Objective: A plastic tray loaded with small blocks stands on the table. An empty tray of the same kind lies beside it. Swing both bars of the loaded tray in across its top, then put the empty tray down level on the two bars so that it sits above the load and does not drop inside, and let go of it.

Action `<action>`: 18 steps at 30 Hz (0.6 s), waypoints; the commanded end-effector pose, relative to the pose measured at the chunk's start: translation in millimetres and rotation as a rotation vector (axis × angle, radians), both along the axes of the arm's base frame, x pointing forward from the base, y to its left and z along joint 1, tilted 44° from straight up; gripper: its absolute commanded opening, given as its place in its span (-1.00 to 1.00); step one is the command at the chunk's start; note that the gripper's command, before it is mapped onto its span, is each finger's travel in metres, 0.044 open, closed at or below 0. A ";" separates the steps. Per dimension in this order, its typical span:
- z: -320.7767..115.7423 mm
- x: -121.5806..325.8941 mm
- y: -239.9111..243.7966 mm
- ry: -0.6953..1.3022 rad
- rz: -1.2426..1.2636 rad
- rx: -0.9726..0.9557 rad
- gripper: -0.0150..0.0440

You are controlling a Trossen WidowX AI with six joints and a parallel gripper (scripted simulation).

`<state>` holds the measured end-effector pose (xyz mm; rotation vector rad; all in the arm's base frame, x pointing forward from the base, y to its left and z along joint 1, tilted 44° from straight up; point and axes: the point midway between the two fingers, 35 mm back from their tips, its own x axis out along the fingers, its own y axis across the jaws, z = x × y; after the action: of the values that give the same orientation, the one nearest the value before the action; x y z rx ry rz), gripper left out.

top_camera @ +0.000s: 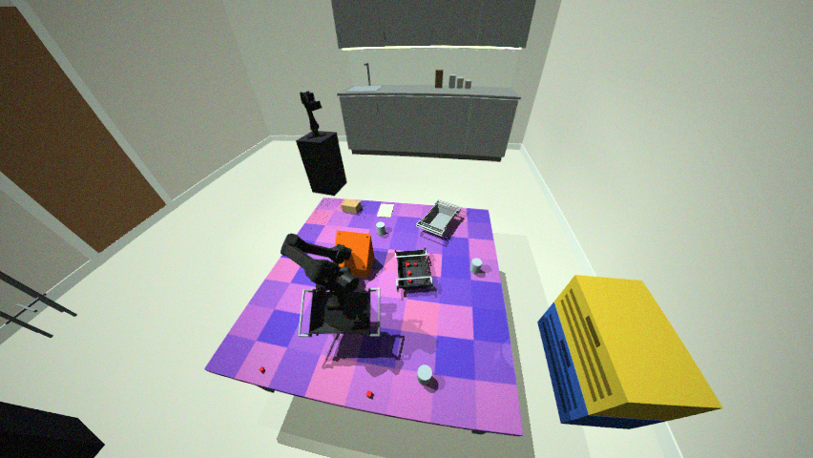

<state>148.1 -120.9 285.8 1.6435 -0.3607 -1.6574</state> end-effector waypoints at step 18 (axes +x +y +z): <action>2.7 9.4 2.6 0.013 0.033 -0.011 -0.49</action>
<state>150.5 -120.3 286.0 1.6379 -0.3535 -1.6573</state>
